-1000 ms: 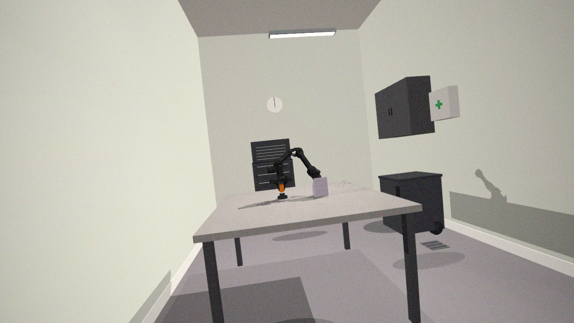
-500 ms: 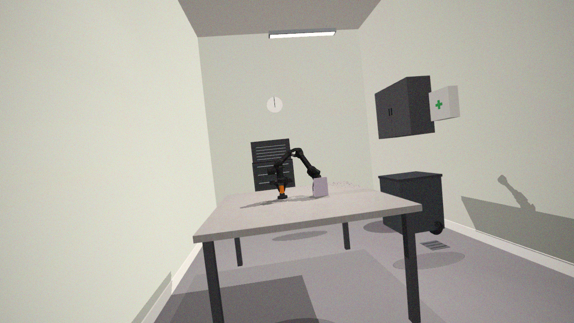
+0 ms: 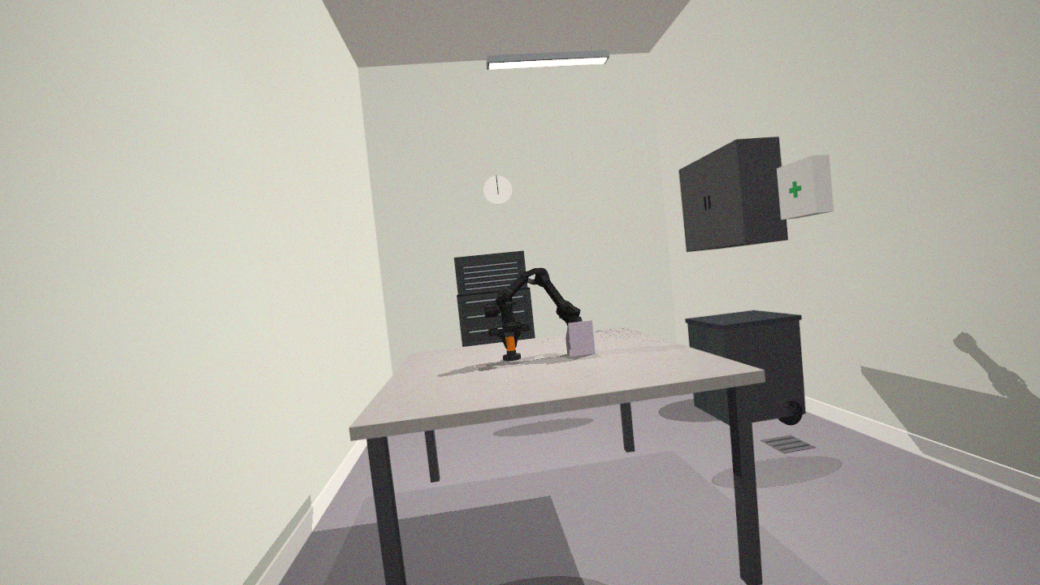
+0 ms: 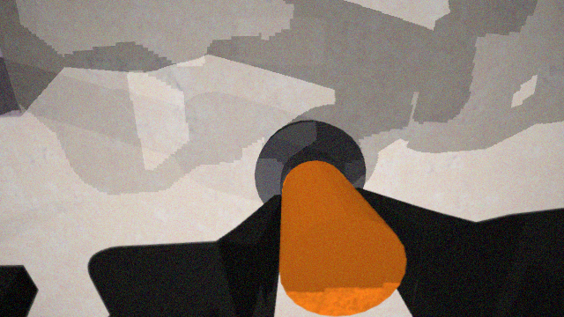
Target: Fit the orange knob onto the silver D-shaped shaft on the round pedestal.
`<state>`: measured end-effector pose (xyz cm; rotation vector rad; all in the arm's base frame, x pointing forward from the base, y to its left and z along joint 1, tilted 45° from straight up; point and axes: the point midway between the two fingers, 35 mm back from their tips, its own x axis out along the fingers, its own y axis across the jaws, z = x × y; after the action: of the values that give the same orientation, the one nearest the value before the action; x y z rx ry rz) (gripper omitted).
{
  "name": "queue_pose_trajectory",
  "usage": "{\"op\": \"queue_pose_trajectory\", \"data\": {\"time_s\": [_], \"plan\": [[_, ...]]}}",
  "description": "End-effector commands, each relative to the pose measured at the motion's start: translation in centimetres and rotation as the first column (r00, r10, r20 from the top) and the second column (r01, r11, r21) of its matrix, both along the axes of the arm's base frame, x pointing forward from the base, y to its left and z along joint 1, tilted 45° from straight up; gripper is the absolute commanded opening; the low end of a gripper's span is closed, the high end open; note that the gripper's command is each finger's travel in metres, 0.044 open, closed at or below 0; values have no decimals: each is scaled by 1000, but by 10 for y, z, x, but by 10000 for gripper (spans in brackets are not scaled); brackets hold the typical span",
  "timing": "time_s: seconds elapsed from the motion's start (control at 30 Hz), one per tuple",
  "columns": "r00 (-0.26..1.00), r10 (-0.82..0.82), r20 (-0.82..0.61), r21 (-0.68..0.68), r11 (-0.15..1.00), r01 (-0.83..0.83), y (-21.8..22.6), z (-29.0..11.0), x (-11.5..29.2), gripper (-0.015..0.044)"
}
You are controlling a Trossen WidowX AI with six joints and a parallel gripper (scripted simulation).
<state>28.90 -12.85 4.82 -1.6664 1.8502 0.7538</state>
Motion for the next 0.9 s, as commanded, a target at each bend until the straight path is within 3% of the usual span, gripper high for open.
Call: {"op": "queue_pose_trajectory", "data": {"time_s": [0.0, 0.4, 0.7, 0.87], "plan": [[1000, 0, 1, 0, 1000, 0, 0, 0, 0, 131], [1000, 0, 1, 0, 1000, 0, 0, 0, 0, 440], [1000, 1, 1, 1, 1000, -1, 2, 2, 1, 440], [1000, 2, 0, 7, 1000, -2, 52, 50, 10, 440]]}}
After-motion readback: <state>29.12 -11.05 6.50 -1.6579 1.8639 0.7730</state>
